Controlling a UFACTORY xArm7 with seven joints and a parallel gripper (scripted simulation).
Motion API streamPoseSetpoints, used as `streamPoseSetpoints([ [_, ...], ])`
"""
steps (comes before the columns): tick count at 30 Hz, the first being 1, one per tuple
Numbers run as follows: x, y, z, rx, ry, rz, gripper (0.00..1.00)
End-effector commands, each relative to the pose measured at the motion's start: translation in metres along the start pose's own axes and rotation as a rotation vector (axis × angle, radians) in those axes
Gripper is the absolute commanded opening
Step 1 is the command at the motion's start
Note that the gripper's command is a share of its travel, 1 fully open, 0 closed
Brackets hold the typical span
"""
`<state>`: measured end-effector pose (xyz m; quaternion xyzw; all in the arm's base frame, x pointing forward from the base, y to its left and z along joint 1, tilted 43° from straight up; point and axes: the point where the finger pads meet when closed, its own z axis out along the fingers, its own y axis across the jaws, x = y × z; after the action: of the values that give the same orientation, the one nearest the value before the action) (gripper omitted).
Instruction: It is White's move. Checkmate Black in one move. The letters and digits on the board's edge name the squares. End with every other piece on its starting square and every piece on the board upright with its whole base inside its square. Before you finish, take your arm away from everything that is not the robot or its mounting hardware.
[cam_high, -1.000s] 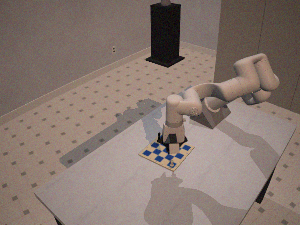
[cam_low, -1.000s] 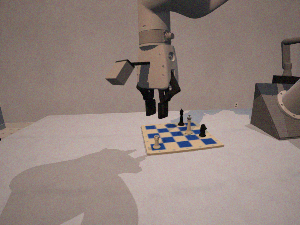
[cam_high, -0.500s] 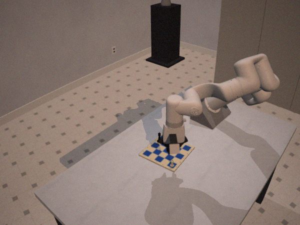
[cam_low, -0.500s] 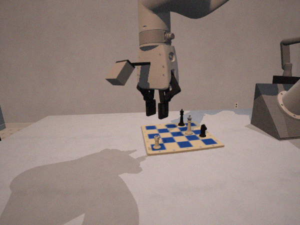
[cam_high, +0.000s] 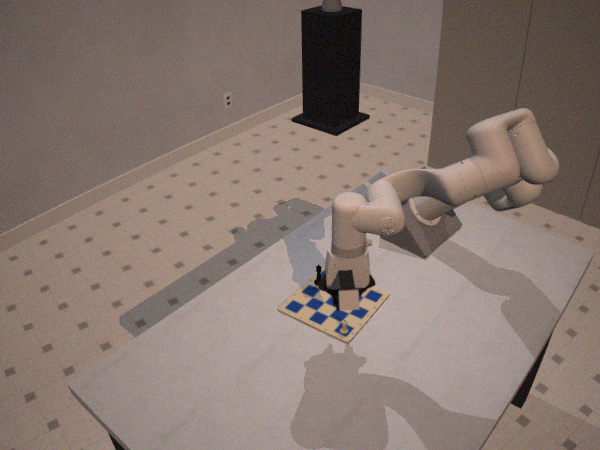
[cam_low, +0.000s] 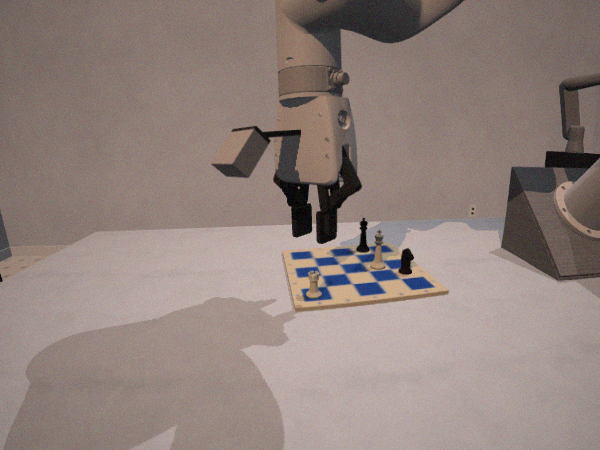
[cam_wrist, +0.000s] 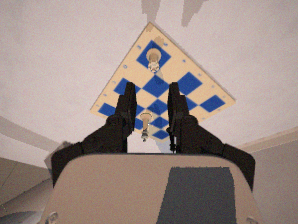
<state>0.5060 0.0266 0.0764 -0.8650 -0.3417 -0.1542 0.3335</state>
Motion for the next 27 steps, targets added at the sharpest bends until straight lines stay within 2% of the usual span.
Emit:
streamPoseSetpoints([
  [1, 0.000, 0.001, 0.002, -0.005, 0.002, 0.000, 0.37],
  [27, 0.001, 0.002, 0.034, -0.005, 0.002, 0.000, 0.37],
])
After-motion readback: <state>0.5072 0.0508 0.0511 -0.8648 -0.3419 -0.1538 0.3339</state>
